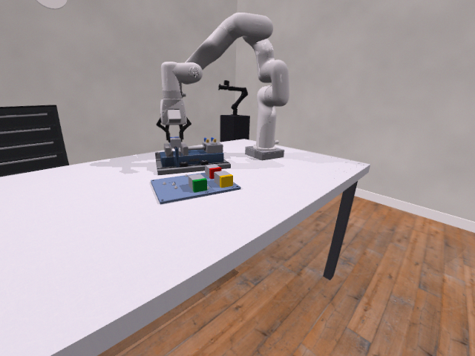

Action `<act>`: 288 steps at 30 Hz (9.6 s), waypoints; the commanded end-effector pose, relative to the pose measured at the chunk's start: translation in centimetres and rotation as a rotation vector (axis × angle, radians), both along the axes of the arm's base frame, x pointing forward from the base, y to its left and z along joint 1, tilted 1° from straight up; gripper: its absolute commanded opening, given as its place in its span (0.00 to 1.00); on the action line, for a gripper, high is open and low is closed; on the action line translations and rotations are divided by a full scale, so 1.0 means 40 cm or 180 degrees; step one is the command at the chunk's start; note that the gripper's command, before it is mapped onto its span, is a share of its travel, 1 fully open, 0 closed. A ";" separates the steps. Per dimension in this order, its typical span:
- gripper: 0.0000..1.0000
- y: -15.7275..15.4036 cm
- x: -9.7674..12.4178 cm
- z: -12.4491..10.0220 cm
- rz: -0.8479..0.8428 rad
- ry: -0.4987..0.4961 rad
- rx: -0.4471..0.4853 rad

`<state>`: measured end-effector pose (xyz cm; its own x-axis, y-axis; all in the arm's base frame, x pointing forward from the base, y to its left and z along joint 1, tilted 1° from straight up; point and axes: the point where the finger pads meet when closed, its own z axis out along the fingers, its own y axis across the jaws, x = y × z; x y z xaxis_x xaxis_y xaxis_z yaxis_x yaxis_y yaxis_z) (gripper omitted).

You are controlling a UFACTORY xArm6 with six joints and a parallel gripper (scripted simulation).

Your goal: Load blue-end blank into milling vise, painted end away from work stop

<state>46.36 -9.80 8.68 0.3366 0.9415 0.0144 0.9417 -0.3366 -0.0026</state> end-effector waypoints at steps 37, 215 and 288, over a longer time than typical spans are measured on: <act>0.00 -0.001 0.004 -0.003 0.0000 -0.0015 -0.0003; 0.00 0.011 0.016 -0.011 0.0000 -0.0015 -0.0003; 1.00 0.011 0.017 -0.017 -0.0001 -0.0018 -0.0004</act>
